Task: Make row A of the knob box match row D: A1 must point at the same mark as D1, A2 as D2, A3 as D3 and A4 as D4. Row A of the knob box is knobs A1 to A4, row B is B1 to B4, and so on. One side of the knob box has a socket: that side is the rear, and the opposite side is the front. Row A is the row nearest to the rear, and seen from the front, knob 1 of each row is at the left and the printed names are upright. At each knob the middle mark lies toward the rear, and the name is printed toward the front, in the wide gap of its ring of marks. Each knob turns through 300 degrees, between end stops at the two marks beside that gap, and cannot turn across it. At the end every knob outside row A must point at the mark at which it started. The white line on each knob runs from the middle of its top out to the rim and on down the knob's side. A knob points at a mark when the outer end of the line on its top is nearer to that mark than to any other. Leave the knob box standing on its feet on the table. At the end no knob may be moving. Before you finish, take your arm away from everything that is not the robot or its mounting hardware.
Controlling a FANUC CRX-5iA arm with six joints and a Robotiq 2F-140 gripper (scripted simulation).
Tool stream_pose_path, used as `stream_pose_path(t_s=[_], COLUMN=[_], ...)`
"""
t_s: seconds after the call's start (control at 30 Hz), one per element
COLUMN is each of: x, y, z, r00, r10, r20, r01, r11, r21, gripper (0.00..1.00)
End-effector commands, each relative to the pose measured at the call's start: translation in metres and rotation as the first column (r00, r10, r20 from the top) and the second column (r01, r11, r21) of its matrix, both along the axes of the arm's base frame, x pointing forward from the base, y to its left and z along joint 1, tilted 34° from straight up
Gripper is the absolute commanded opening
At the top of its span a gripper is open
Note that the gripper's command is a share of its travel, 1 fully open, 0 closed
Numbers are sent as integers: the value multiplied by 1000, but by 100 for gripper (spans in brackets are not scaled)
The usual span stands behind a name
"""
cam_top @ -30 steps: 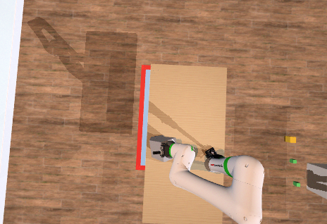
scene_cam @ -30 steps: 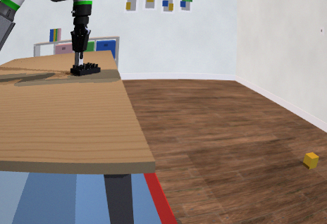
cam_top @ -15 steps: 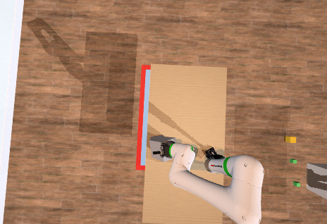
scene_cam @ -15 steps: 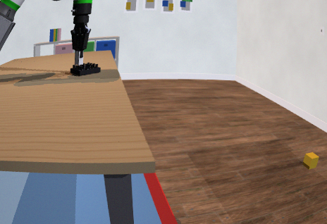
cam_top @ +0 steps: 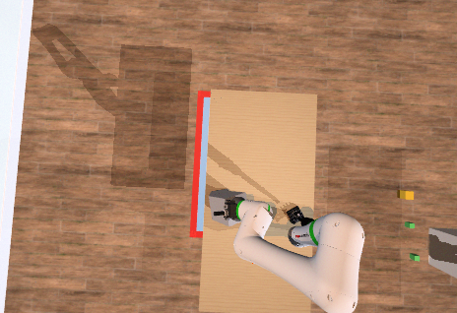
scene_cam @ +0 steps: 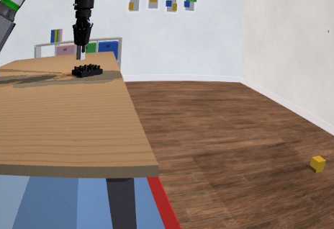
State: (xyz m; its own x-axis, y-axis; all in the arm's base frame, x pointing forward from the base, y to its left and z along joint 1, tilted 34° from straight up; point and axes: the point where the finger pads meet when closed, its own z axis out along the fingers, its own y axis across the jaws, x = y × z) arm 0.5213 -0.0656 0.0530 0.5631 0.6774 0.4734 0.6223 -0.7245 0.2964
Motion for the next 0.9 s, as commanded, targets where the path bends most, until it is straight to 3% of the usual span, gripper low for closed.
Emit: stream_pose_path(t_s=[0.0, 0.4, 0.63, 0.87], x=[-1, -1, 6, 7], y=[0, 0, 10, 10], z=[2, 2, 29, 32], r00=[1000, 1000, 979, 975], r10=[0, -2, -197, -216], r20=[-2, -2, -45, -51], r01=[0, 2, 201, 221], r11=[1000, 1000, 971, 965], r21=[0, 2, 128, 139], gripper=[12, 12, 12, 12])
